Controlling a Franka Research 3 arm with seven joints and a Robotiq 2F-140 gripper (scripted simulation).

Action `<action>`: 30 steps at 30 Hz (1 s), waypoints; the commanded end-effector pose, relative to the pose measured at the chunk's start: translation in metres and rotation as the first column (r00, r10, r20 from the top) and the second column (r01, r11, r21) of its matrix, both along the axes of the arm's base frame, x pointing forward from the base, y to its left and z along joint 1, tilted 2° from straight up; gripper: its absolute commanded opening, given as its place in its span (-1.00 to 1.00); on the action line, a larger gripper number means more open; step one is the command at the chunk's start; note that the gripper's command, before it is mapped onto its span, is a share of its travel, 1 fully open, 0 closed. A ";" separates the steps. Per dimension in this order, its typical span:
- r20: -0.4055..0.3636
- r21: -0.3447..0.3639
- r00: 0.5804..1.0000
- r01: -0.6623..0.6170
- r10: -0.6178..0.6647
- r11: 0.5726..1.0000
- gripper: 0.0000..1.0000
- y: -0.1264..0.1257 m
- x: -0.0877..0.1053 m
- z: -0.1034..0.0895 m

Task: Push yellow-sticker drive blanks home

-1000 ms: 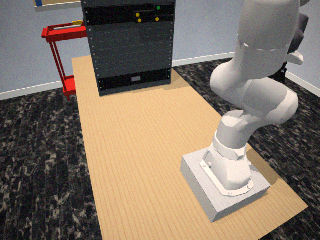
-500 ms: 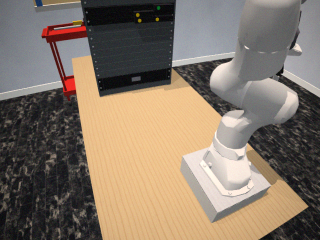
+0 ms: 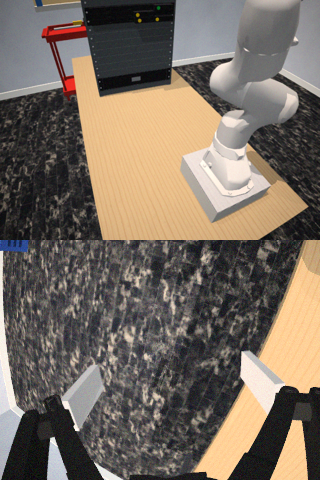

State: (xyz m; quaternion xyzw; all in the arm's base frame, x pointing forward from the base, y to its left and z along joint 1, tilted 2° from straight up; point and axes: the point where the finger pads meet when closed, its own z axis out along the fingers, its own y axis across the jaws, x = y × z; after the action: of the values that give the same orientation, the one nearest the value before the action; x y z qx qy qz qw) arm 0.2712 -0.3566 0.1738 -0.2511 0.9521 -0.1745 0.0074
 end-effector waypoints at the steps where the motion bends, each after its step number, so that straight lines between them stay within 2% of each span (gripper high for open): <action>1: -0.020 -0.076 0.992 -0.124 0.123 0.989 1.00 -0.008 0.013 0.011; 6: -0.030 -0.098 0.988 -0.155 0.153 0.983 1.00 -0.010 0.017 0.015; 12: -0.089 -0.201 0.952 -0.305 0.293 0.931 1.00 -0.016 0.038 0.036; 15: -0.103 -0.221 0.942 -0.334 0.319 0.916 1.00 -0.017 0.043 0.040; 17: -0.134 -0.258 0.920 -0.392 0.369 0.883 1.00 -0.018 0.052 0.049; 20: -0.151 -0.275 0.907 -0.420 0.393 0.865 1.00 -0.019 0.056 0.053; 21: -0.168 -0.292 0.894 -0.448 0.416 0.845 1.00 -0.019 0.061 0.058; 23: -0.168 -0.292 0.894 -0.448 0.416 0.845 1.00 -0.019 0.061 0.058; 26: -0.224 -0.339 0.849 -0.528 0.478 0.779 1.00 -0.019 0.074 0.071; 27: -0.224 -0.339 0.849 -0.528 0.478 0.779 1.00 -0.019 0.074 0.071; 29: -0.264 -0.365 0.816 -0.578 0.515 0.729 1.00 -0.018 0.084 0.080; 30: -0.264 -0.365 0.816 -0.578 0.515 0.729 1.00 -0.018 0.084 0.080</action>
State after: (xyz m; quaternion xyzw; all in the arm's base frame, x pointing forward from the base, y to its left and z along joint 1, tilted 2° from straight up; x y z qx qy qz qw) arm 0.3428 -0.3733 0.2428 -0.4952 0.8024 -0.3281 -0.0576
